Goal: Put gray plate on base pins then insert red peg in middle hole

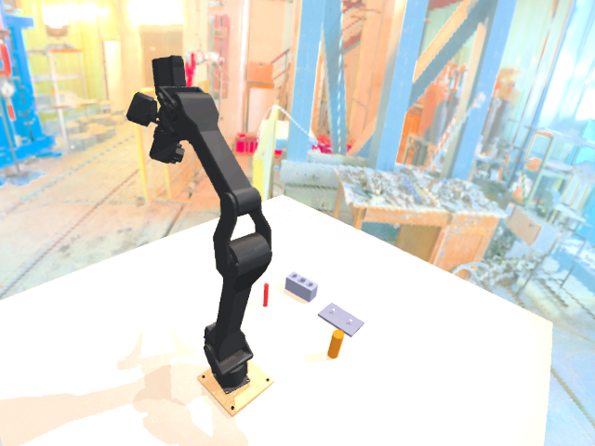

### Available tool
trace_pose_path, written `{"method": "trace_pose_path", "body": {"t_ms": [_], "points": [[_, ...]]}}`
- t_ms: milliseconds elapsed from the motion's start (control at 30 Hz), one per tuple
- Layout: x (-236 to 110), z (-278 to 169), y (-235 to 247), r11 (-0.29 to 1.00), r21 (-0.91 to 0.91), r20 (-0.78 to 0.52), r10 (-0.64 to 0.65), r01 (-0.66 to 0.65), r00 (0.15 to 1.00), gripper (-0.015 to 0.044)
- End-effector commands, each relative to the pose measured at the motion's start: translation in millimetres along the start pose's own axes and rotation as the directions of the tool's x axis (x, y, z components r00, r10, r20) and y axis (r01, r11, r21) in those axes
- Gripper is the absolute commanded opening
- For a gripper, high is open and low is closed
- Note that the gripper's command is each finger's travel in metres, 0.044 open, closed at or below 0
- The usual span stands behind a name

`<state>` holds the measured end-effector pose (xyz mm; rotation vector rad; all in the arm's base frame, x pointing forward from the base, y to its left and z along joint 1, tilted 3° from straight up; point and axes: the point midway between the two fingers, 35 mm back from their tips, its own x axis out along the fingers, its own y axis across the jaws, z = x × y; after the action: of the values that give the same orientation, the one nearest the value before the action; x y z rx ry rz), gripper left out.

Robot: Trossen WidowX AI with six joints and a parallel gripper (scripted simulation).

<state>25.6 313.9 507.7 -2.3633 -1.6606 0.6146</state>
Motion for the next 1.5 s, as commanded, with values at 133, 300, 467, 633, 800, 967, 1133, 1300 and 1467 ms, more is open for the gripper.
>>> {"method": "trace_pose_path", "body": {"t_ms": [133,300,467,633,800,967,1133,1300,1467], "points": [[18.5,7.2,19.7,0.968,0.237,0.041,0.075,-0.083,0.996,0.044],[50.2,21.4,65.7,0.708,0.66,0.128,0.223,-0.251,0.966,0.044],[74.2,33.3,129.9,0.246,0.914,0.214,0.383,-0.323,0.899,0.044],[82.4,41.4,176.0,-0.093,0.961,0.274,0.475,-0.261,0.837,0.044],[85.8,54.5,222.6,-0.489,0.87,0.361,0.545,-0.063,0.757,0.044],[83.6,67.7,262.8,-0.732,0.649,0.444,0.585,0.206,0.679,0.044],[76.9,80.9,299.7,-0.796,0.359,0.522,0.604,0.488,0.602,0.044],[66.5,94.7,334.2,-0.681,0.046,0.598,0.604,0.73,0.526,0.044],[52.6,109.0,366.2,-0.41,-0.238,0.672,0.586,0.881,0.454,0.044]]}}
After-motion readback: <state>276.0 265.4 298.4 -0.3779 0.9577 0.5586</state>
